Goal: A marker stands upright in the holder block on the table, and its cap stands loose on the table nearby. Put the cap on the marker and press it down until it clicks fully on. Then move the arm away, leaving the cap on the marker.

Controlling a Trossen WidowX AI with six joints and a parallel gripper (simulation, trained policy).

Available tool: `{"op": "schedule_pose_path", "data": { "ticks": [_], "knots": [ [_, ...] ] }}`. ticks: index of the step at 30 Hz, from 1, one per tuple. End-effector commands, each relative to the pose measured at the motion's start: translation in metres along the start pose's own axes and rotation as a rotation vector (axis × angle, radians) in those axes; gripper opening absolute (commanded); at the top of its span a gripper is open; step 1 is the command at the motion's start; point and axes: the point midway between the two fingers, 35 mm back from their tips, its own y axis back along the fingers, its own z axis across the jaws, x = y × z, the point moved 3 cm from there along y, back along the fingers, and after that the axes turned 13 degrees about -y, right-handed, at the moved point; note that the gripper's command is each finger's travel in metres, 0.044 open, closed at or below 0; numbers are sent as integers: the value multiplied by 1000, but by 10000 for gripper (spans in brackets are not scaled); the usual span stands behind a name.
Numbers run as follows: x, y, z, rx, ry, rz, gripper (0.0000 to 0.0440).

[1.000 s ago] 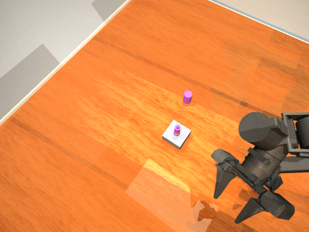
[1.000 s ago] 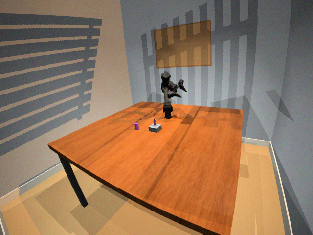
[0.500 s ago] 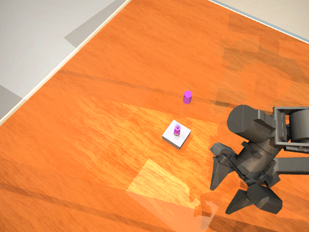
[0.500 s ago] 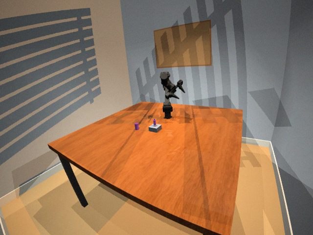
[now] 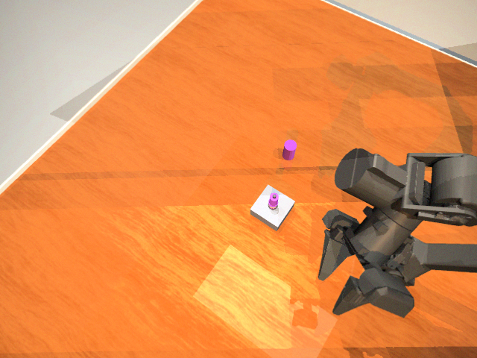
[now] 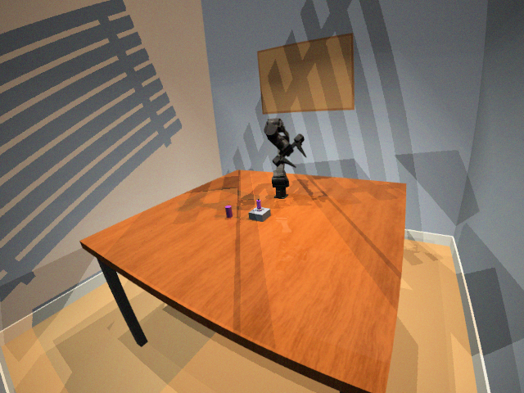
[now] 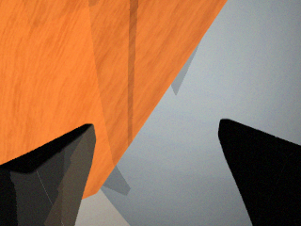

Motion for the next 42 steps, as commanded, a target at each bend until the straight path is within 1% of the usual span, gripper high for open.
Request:
{"op": "schedule_pose_path", "data": {
  "ticks": [1,23,42],
  "knots": [
    [6,2,3,-23,-39,1,326],
    [37,11,29,-115,-251,4,325],
    [63,23,59,-194,-435,20,324]
  ]
}}
